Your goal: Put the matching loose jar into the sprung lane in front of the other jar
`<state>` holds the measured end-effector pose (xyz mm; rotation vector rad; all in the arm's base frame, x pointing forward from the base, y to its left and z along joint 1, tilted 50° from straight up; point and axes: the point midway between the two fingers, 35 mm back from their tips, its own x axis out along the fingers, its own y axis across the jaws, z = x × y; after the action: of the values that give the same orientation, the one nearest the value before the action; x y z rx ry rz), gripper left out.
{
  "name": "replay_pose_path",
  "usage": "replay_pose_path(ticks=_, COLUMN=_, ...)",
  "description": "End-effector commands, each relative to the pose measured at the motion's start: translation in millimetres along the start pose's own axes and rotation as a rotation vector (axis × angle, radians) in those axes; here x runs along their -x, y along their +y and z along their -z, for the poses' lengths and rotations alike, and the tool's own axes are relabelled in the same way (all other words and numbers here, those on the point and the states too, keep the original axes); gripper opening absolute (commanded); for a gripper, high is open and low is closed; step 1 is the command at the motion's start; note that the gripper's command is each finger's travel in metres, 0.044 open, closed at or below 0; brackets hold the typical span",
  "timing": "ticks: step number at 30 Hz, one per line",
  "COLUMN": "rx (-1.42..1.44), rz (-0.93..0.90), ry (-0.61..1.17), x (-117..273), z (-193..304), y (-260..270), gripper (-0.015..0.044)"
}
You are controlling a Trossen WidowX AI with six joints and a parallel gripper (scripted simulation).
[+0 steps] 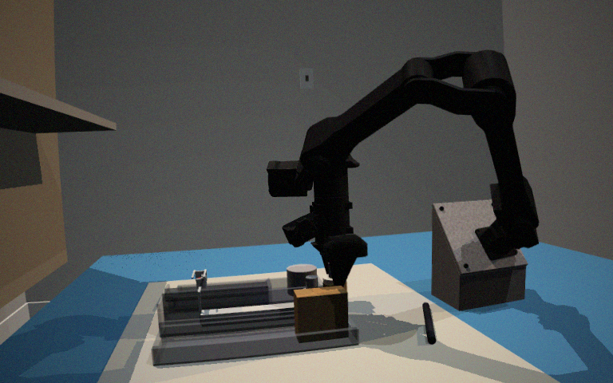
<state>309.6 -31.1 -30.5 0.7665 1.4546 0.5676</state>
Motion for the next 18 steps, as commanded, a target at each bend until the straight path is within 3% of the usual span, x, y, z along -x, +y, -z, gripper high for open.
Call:
replay_pose_path(ticks=1, rx=0.010, rz=-0.006, ry=-0.019, x=2.1, z=-7.6, y=1.7, gripper=0.0000)
replay_pose_path(ticks=18, rx=0.011, rz=-0.006, ry=-0.019, x=3.1, z=-13.7, y=2.3, gripper=0.0000)
